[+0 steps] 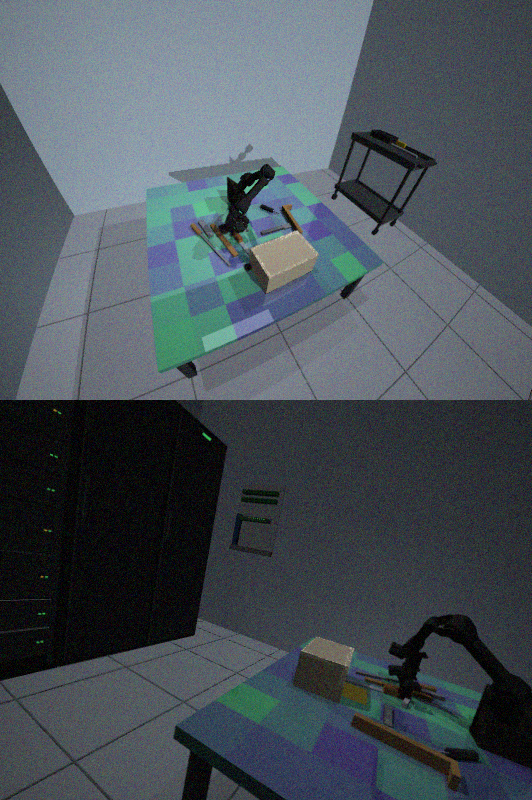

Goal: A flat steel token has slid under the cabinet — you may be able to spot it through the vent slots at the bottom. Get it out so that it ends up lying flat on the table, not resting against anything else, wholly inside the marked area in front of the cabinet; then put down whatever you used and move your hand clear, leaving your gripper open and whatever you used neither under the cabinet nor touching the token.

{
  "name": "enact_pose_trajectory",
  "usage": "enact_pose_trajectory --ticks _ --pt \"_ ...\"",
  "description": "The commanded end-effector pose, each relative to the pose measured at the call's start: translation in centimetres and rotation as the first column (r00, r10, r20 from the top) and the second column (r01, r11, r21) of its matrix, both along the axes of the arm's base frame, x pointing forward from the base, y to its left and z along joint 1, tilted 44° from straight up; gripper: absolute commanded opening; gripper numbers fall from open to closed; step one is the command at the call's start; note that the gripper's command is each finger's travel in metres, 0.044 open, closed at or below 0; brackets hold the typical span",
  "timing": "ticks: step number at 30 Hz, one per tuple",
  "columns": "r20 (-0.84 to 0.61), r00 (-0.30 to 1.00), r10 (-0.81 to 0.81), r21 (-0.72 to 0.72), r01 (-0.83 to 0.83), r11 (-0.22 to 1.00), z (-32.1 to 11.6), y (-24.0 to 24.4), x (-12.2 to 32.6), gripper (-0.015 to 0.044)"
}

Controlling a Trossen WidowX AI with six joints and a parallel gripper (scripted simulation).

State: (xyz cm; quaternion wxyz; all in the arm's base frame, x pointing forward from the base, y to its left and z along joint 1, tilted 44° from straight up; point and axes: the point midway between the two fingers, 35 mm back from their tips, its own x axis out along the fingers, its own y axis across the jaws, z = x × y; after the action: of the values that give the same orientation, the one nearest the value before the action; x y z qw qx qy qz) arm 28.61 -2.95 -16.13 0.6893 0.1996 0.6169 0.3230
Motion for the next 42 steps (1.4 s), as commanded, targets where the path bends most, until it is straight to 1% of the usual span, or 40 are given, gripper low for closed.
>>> enact_pose_trajectory --ticks 1,26,42 --pt "-0.002 1.0 0.004 0.0 -0.004 1.0 -0.2 0.0 -0.8 0.0" --pt "-0.004 1.0 0.004 -0.001 -0.004 1.0 -1.1 -0.8 -5.0 0.0" --pt "-0.003 1.0 0.004 -0.003 -0.004 1.0 -1.7 -2.1 -4.9 0.0"
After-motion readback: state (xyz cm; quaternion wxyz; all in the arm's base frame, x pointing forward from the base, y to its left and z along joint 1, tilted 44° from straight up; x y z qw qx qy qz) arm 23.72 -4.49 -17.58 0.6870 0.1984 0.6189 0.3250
